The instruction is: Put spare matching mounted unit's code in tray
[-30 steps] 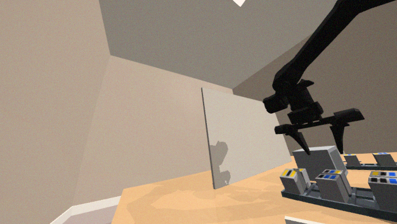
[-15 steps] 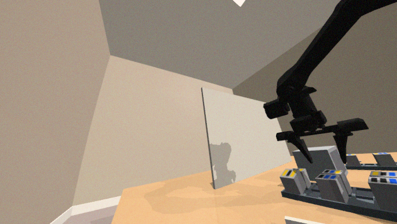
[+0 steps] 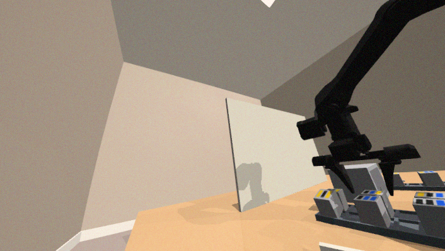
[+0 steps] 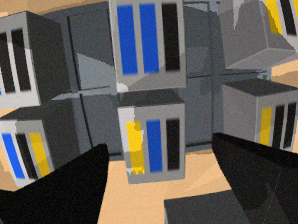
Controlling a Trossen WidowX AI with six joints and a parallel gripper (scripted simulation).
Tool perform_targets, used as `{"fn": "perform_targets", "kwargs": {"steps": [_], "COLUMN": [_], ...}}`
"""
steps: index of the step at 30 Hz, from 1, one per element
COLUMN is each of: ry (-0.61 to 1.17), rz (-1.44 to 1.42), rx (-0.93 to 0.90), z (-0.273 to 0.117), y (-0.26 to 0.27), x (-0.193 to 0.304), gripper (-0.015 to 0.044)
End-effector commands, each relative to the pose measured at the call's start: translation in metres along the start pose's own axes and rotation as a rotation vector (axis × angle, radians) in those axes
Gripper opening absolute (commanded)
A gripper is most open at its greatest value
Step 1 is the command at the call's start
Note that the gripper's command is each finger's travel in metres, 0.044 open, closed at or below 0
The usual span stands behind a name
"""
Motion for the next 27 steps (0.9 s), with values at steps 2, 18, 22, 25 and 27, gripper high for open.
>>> {"fn": "perform_targets", "kwargs": {"steps": [2,18,22,25,27], "ry": [-0.004,-0.011,-0.011,-0.012,-0.012], "rz": [0.007,0.008,0.008,0.001,0.001], "rx": [-0.003,-0.002,-0.002,-0.001,-0.001], "z": [0.010,0.031,0.031,0.030,0.030], "y": [0.002,0.004,0.004,0.004,0.004], "x": [0.000,-0.002,-0.002,-0.002,-0.002], "gripper": [0.0300,0.0300,0.0300,0.0274,0.0221]}}
Point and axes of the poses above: the point midway between the two fingers, 35 mm back from their tips, its own z axis out along the fingers, its own y axis across the jaws, x = y × z, the point moved 8 cm from there along -z, back along the fingers, and after that the axes turned 12 degrees about -z, right-handed, at the moved point
